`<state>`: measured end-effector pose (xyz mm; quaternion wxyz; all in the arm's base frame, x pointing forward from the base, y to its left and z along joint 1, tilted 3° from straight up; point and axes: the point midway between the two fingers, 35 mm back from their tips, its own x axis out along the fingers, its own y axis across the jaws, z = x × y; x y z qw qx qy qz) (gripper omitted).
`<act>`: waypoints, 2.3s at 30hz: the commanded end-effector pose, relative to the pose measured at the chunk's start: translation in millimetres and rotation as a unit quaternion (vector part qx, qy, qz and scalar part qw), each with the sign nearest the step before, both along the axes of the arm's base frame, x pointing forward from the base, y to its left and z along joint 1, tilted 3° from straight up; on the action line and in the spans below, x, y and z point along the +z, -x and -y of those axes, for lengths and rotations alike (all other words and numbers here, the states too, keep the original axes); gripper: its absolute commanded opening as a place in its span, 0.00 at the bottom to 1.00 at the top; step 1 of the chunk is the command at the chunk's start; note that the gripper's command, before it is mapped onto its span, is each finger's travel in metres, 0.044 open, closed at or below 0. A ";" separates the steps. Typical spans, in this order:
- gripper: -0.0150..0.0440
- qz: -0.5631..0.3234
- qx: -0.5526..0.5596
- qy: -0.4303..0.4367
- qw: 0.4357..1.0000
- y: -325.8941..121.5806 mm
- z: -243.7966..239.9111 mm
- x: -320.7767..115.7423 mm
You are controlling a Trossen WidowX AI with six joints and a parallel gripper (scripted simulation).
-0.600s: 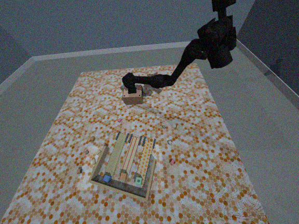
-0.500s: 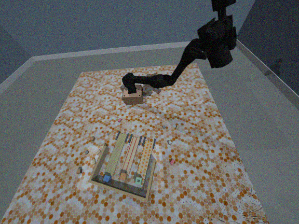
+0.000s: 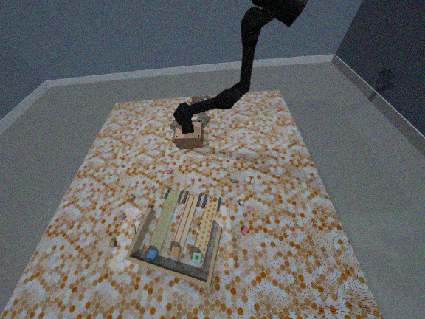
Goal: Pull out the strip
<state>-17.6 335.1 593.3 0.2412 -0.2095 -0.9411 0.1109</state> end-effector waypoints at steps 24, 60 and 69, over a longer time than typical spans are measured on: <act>0.93 -0.187 0.116 -0.579 0.785 67.3 395.2 49.5; 0.93 -0.844 -0.026 -0.519 0.134 -317.9 507.2 -292.8; 0.93 -0.942 -0.108 -0.318 -0.011 -347.6 414.9 -413.7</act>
